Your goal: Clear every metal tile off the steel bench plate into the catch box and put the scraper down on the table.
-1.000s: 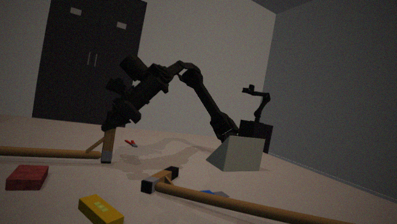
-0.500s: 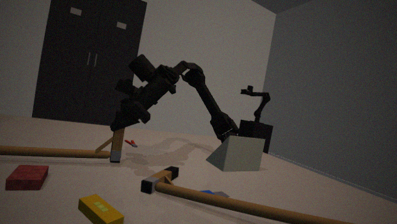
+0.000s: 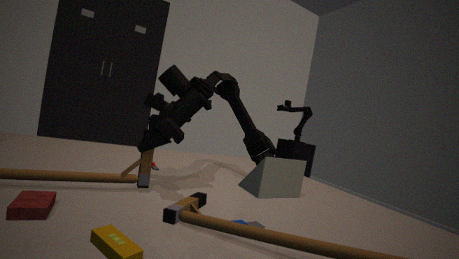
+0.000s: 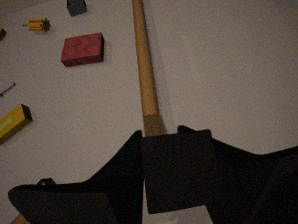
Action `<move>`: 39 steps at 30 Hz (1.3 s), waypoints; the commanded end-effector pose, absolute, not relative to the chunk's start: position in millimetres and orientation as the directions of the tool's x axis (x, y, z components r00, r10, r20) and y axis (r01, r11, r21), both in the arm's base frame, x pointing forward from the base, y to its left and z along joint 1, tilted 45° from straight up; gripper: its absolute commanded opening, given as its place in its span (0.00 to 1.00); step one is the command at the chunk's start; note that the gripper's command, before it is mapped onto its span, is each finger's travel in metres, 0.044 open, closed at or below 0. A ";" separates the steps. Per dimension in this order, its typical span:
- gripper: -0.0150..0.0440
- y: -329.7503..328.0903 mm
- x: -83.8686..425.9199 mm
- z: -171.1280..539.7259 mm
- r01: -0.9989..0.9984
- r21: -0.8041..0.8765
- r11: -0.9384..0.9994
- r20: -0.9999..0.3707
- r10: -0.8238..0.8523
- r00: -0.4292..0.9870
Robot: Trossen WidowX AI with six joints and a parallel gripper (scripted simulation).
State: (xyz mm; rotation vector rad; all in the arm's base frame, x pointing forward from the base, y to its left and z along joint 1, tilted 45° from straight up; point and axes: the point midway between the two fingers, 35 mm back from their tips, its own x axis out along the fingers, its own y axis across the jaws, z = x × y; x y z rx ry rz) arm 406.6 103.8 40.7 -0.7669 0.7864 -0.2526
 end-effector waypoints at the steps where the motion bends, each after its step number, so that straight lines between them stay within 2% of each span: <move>1: 0.25 104.8 399.8 42.8 -0.061 -0.700 0.712 -0.538 -0.470 0.700; 39: 0.25 89.8 340.3 39.5 -0.063 -0.702 0.710 -0.536 -0.467 0.703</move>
